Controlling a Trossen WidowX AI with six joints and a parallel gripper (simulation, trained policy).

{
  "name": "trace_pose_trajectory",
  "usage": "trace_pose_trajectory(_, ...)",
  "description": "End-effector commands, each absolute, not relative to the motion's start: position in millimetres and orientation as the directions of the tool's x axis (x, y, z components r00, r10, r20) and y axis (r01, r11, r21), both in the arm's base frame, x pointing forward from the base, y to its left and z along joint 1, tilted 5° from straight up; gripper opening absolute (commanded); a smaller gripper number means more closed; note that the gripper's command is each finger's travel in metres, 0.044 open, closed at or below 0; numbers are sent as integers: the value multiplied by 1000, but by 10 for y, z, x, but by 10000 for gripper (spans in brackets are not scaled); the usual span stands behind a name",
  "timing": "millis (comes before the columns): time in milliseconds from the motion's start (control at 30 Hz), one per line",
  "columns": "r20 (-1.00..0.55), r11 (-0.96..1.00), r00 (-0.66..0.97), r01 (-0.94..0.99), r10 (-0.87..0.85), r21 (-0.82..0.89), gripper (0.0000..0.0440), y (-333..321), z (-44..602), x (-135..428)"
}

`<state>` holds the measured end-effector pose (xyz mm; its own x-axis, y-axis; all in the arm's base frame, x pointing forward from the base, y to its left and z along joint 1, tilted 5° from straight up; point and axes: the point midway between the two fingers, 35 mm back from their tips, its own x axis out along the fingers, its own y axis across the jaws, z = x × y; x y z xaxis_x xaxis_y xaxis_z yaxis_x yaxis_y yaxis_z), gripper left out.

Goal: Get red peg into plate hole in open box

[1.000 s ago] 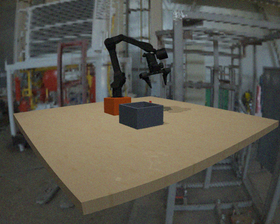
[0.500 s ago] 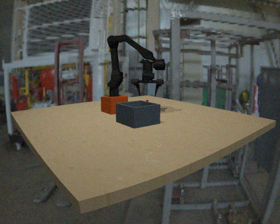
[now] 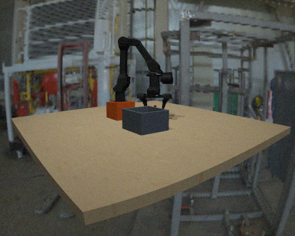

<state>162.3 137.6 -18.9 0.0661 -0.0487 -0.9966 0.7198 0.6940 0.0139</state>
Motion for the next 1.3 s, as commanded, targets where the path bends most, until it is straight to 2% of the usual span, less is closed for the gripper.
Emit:
trace_pose_trajectory(0, -996, 675, 77, 738, -46, 26, 435, 1370, -290, 1607)
trace_pose_trajectory(67, -996, 666, 77, 745, -43, 29, 420, 1372, -337, 1591)
trace_pose_trajectory(167, -997, 651, 66, 759, -41, 24, 362, 1369, -398, 1556)
trace_pose_trajectory(633, -1000, 625, -23, 781, -4, -21, 4, 1392, -428, 1545)
trace_pose_trajectory(1267, -986, 704, 139, 710, -92, 34, 0, 1268, 143, 2034)
